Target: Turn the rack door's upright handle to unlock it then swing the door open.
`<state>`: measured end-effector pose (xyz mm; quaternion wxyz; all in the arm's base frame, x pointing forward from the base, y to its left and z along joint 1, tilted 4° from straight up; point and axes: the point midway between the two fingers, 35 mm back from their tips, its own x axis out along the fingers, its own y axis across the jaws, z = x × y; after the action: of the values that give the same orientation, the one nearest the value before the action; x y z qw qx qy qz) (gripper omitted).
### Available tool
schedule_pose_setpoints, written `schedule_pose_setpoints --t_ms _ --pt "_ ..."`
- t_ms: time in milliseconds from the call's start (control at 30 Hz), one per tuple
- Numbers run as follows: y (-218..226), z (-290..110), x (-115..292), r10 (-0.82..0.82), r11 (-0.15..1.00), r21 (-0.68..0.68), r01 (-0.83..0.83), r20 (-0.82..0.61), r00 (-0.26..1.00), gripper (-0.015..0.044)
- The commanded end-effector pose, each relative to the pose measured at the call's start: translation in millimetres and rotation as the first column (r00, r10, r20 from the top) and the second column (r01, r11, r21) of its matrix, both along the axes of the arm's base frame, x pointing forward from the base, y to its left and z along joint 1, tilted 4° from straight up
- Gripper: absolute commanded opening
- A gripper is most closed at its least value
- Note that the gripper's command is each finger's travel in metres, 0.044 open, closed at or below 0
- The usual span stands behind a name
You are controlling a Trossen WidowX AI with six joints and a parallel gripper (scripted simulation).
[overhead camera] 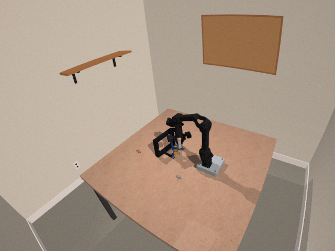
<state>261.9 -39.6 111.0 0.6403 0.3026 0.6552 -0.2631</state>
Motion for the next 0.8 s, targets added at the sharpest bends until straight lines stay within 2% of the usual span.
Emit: schedule_pose_setpoints --t_ms 0,767 --pt "-6.0 0.1 -3.1 0.085 0.996 -0.001 -0.085 0.018 0.996 0.0016" --pt "-46.1 -2.6 -18.9 0.382 0.924 -0.013 -0.382 0.032 0.924 0.0016"
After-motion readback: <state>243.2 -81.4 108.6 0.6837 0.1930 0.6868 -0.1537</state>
